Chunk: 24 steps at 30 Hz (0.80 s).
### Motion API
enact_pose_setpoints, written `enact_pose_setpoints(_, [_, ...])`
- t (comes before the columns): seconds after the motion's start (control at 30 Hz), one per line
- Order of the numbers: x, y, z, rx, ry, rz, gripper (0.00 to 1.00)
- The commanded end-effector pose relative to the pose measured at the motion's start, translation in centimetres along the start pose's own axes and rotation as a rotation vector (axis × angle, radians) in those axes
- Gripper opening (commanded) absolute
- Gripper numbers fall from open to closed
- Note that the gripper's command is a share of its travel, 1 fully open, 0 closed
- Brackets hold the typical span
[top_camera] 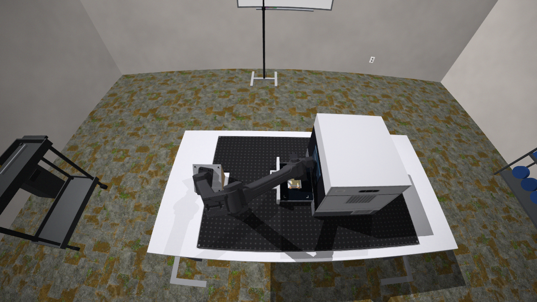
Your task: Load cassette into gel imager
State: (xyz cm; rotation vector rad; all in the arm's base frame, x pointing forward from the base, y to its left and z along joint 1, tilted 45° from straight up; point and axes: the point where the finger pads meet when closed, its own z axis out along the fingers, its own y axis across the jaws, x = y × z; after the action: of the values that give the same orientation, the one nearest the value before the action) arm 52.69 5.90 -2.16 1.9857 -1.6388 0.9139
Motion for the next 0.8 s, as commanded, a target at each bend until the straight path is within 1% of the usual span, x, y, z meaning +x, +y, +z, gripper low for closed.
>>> enact_pose_setpoints(0.0, [0.1,-2.9,-2.7,0.077,-0.009,0.027,0.92])
enact_pose_setpoints(0.5, [0.1,-2.9,-2.7,0.077,-0.009,0.027,0.92])
enact_pose_setpoints(0.57, [0.3,-2.6,-3.2,0.065,-0.008,0.033,0.92])
enact_pose_setpoints(0.77, [0.3,-2.6,-4.0,0.065,-0.009,0.033,0.92])
